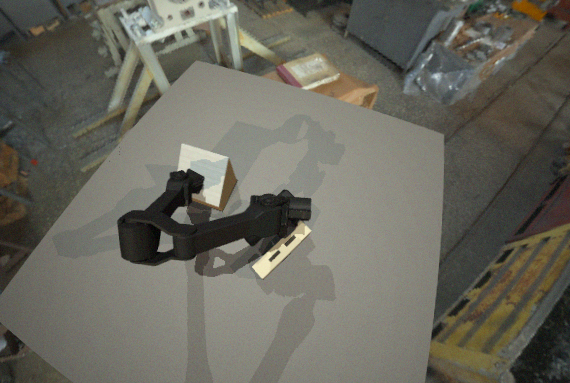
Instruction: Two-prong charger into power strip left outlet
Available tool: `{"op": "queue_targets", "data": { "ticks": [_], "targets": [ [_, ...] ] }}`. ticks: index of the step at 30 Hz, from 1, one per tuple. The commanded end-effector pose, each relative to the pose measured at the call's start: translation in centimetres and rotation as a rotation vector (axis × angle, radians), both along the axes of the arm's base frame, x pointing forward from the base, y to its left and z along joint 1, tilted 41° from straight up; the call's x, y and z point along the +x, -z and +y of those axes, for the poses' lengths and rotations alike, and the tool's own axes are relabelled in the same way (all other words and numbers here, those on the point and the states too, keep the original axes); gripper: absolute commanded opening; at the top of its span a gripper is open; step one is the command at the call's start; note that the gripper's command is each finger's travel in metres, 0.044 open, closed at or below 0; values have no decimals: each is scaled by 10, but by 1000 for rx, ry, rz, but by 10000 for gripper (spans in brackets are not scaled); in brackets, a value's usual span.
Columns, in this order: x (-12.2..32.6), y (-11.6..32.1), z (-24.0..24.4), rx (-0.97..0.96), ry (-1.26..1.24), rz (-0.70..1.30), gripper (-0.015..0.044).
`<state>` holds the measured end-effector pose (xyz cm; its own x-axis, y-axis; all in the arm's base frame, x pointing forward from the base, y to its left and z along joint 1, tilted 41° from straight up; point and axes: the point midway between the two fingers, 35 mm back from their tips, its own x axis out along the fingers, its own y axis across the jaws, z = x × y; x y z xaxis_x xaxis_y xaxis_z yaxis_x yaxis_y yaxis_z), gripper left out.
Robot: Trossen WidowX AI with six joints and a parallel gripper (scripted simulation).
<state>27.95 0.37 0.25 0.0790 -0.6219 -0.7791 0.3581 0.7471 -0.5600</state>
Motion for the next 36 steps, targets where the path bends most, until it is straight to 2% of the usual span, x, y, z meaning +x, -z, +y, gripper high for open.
{"op": "queue_targets", "data": {
  "ticks": [1,36],
  "targets": [
    [5,0,-2,-6,1,6,0],
    [19,-1,-4,-6,9,-2,0]
  ]
}}
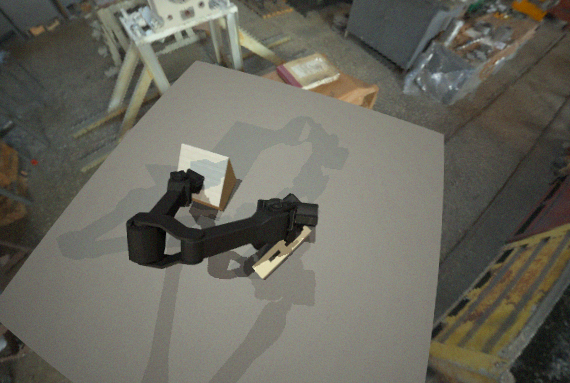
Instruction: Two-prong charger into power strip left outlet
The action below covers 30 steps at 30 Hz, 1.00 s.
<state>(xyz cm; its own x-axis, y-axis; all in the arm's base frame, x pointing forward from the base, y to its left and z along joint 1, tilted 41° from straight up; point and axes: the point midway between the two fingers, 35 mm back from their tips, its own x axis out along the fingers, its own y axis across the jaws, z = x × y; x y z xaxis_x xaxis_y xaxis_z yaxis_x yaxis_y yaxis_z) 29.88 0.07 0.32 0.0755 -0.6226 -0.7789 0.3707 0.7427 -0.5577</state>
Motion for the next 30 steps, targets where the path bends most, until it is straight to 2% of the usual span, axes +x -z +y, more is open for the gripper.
{"op": "queue_targets", "data": {
  "ticks": [1,30],
  "targets": [
    [0,0,-1,-6,-4,4,0],
    [7,-3,-3,-6,-4,4,0]
  ]
}}
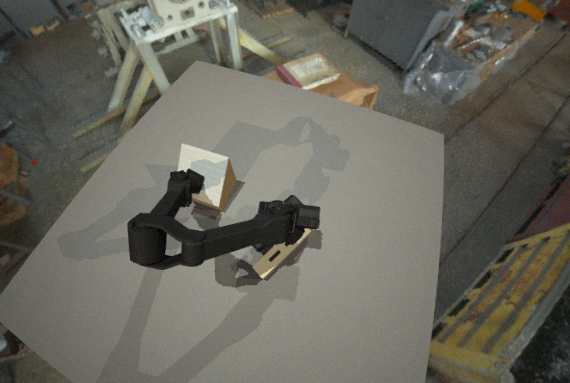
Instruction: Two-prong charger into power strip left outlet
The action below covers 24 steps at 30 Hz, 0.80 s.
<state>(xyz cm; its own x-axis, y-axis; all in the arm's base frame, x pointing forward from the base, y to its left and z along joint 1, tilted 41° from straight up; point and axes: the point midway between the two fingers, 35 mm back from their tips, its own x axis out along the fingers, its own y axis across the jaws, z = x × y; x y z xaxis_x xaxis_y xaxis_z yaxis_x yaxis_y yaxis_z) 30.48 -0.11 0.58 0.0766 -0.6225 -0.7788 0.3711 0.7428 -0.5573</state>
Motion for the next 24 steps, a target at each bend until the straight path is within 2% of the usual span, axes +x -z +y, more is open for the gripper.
{"op": "queue_targets", "data": {
  "ticks": [1,24],
  "targets": [
    [1,0,-1,-6,-3,5,0],
    [6,-2,-2,-6,-3,4,0]
  ]
}}
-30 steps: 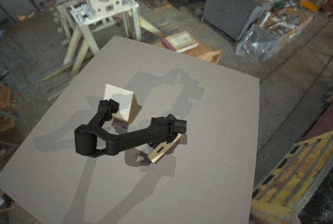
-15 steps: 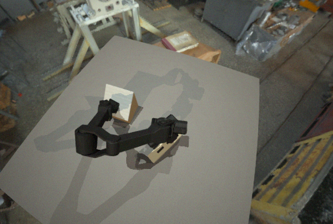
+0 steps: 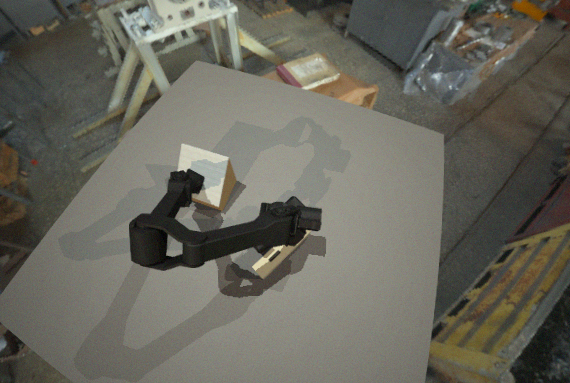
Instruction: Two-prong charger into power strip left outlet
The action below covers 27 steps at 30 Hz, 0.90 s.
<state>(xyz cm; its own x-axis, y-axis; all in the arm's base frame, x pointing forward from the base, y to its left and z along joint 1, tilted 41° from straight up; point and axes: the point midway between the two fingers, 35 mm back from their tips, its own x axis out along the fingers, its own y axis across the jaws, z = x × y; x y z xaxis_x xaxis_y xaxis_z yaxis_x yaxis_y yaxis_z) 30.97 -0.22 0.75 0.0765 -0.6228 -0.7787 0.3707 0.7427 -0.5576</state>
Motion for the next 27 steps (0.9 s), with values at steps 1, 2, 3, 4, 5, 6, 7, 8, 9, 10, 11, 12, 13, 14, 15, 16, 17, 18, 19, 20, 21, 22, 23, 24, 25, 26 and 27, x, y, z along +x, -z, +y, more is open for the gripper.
{"op": "queue_targets", "data": {
  "ticks": [1,2,3,4,5,6,7,8,9,10,11,12,13,14,15,16,17,18,19,20,21,22,23,24,25,26,27],
  "targets": [
    [2,-1,-1,-6,-3,4,0],
    [2,-1,-1,-6,-3,4,0],
    [2,-1,-1,-6,-3,4,0],
    [2,-1,-1,-6,-3,4,0],
    [3,-1,-1,-6,-3,4,0],
    [3,-1,-1,-6,-3,4,0],
    [3,-1,-1,-6,-3,4,0],
    [4,-1,-2,-6,-3,4,0],
    [4,-2,-2,-6,-3,4,0],
    [4,-2,-2,-6,-3,4,0],
    [5,-2,-2,-6,-3,4,0],
    [5,-2,-2,-6,-3,4,0],
    [5,-2,-2,-6,-3,4,0],
    [6,-2,-2,-6,-3,4,0],
    [6,-2,-2,-6,-3,4,0],
    [6,-2,-2,-6,-3,4,0],
    [6,-2,-2,-6,-3,4,0],
    [7,-3,-2,-6,-3,4,0],
    [7,-3,-2,-6,-3,4,0],
    [7,-3,-2,-6,-3,4,0],
    [8,-3,-2,-6,-3,4,0],
    [8,-3,-3,-6,-3,4,0],
    [8,-3,-3,-6,-3,3,0],
    [9,-3,-3,-6,-3,3,0],
    [9,-3,-3,-6,-3,3,0],
    [9,-3,-3,-6,-3,3,0],
    [10,-4,-3,-6,-3,3,0]
  ]
}}
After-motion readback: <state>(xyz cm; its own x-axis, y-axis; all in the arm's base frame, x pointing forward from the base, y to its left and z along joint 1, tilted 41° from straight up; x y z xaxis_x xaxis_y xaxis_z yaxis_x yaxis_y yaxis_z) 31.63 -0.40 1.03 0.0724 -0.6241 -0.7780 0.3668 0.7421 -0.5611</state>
